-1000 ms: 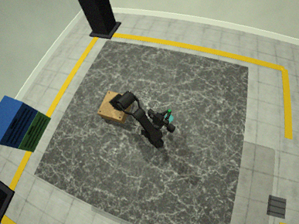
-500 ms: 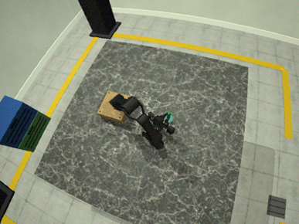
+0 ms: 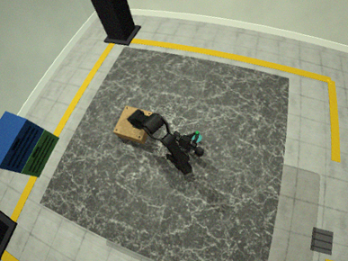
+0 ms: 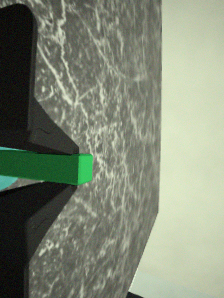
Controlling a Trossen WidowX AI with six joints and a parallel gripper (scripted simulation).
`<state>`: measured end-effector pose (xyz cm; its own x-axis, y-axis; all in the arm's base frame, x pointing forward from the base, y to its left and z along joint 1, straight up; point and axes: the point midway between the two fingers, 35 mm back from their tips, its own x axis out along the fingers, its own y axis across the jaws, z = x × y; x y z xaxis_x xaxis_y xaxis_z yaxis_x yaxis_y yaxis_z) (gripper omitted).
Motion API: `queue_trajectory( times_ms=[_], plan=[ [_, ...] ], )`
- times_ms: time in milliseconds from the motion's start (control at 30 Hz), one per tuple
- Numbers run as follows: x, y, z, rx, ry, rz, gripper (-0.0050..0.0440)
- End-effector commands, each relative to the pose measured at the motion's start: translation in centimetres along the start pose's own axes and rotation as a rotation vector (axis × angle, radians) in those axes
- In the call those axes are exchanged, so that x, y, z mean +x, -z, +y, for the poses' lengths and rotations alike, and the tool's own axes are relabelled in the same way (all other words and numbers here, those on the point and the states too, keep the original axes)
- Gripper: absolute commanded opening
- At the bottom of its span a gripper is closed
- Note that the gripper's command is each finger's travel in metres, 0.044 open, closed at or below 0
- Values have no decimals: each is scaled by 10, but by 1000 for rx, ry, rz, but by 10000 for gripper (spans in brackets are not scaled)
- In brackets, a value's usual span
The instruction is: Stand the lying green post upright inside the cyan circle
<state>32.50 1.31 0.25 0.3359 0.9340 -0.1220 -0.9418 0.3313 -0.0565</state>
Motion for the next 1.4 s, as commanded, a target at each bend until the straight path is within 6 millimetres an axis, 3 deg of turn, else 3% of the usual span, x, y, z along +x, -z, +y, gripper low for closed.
queue_trajectory(
  times_ms=[0,600,833,900,1200,1367],
  plan=[
    [4,4,1,1,1,0,22],
    [8,9,1,-4,2,0,22],
    [8,9,1,-4,2,0,190],
    [8,9,1,-4,2,0,190],
    [8,9,1,-4,2,0,400],
    [8,5,2,-2,1,-3,400]
  ],
)
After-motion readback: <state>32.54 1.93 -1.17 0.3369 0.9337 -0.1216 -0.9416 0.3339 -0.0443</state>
